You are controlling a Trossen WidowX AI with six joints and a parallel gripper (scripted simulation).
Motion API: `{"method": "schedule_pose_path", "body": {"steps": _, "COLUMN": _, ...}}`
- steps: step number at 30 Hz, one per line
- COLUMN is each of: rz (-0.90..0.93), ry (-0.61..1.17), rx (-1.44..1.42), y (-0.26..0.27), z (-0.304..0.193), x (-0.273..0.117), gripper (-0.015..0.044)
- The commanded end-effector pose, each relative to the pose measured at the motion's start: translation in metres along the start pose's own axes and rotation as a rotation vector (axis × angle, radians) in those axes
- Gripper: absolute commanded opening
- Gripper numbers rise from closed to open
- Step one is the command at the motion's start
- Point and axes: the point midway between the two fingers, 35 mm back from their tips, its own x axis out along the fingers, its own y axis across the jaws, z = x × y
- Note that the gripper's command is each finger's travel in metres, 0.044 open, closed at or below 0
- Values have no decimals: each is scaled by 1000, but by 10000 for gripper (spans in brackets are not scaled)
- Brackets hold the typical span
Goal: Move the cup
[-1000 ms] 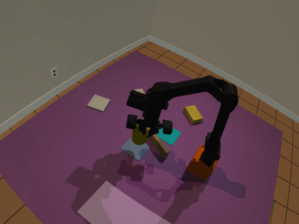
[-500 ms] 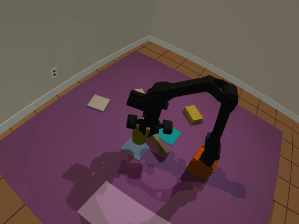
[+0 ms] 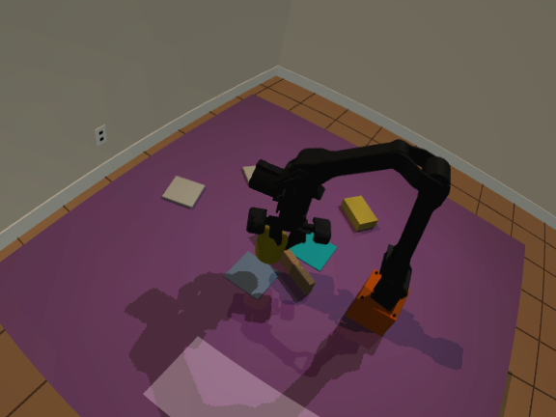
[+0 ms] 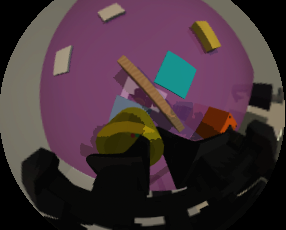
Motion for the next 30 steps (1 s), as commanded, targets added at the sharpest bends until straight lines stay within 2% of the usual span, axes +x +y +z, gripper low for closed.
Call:
{"method": "schedule_pose_path", "body": {"steps": 1, "rz": 0, "ry": -2, "rx": -2, "y": -9, "z": 6, "x": 0, "gripper": 0}}
{"method": "schedule_pose_path", "body": {"steps": 30, "rz": -5, "ry": -7, "rx": -2, "y": -55, "z": 45, "x": -2, "gripper": 0}}
